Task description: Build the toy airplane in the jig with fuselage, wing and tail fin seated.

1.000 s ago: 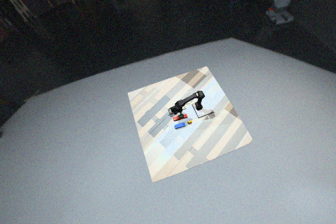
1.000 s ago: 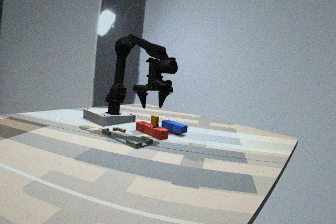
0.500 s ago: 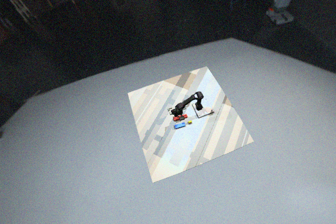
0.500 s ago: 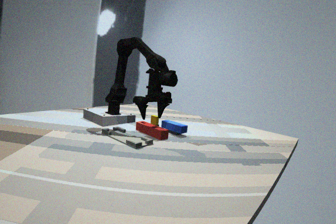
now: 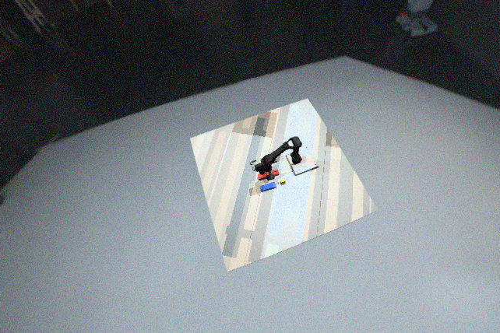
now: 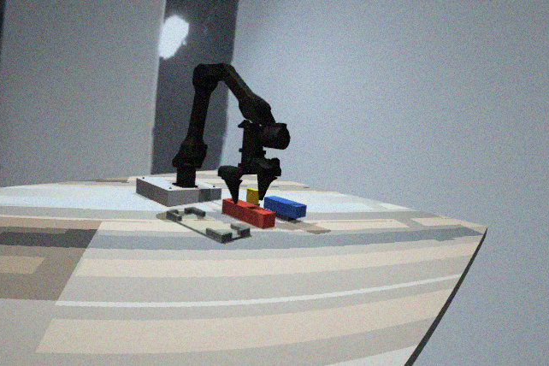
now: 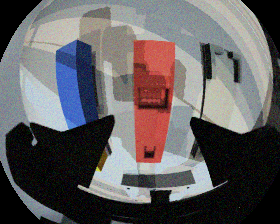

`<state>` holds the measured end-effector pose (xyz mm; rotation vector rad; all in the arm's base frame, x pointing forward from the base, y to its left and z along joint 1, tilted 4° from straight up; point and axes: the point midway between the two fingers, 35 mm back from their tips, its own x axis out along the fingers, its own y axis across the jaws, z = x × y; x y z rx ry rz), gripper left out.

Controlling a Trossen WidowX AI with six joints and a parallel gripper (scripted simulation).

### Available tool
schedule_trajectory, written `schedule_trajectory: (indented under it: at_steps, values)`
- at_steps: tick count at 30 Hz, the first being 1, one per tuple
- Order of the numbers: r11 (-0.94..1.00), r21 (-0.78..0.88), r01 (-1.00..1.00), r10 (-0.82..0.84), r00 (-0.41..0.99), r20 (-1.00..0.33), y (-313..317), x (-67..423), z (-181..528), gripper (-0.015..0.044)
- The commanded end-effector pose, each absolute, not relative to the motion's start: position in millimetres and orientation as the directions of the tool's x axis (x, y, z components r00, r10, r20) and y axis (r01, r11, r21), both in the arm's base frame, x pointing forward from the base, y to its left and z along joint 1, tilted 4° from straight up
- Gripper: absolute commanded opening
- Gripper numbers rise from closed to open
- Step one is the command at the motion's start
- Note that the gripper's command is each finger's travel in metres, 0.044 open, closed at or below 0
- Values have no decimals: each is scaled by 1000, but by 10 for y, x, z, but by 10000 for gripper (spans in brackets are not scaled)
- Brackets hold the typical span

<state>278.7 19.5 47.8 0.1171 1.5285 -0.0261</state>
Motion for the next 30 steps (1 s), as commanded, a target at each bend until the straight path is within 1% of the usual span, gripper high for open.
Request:
schedule_trajectory:
  at_steps: [1,25,30]
  values:
    - [993,65,95,62,33,-998,208,2766,388,440]
    - [993,65,95,62,33,-998,230,2765,31,440]
    - [993,65,95,62,33,-998,230,2765,31,309]
